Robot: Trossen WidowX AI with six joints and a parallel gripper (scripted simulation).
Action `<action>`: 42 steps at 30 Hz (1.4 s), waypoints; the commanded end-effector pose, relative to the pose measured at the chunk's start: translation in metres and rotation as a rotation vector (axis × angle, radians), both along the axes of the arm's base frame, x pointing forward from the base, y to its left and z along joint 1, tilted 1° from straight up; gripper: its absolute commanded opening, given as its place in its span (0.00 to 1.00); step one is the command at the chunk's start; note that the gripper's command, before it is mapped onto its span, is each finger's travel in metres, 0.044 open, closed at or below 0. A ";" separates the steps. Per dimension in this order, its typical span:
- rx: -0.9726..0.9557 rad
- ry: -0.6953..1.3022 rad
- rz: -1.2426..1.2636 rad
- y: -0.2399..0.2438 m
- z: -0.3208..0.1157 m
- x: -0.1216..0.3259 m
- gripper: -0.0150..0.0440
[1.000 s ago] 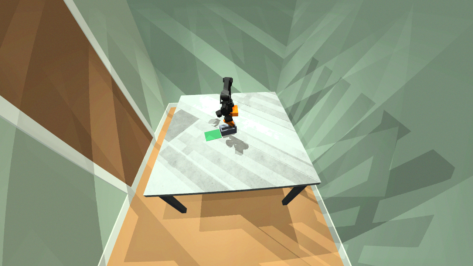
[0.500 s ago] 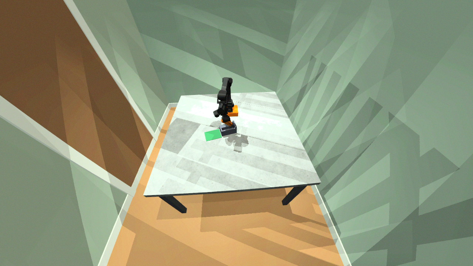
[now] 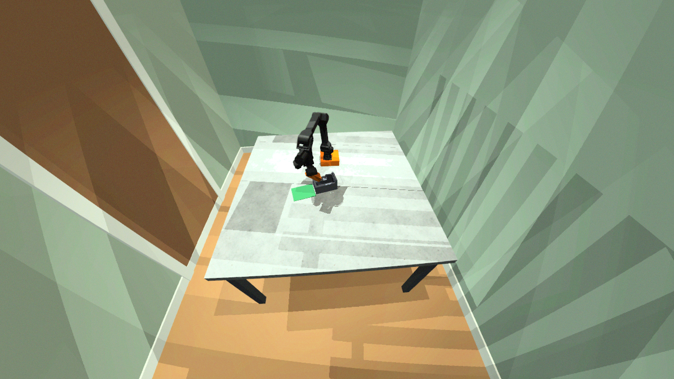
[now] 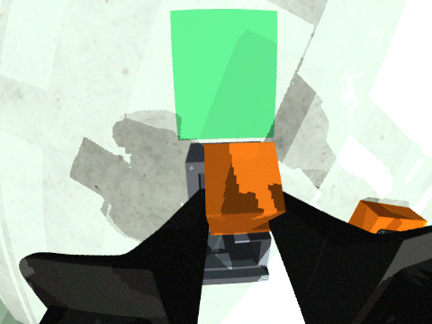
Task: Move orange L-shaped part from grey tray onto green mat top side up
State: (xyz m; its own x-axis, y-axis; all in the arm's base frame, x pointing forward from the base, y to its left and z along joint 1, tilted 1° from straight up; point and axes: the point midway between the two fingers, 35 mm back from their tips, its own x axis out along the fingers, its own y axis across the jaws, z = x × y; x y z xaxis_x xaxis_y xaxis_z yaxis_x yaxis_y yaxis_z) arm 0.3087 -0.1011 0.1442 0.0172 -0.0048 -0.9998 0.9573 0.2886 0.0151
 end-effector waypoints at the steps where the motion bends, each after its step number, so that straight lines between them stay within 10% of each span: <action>1: -0.002 0.000 0.002 -0.018 0.001 0.004 0.25; 42: -0.007 -0.001 0.002 -0.082 -0.029 0.017 0.25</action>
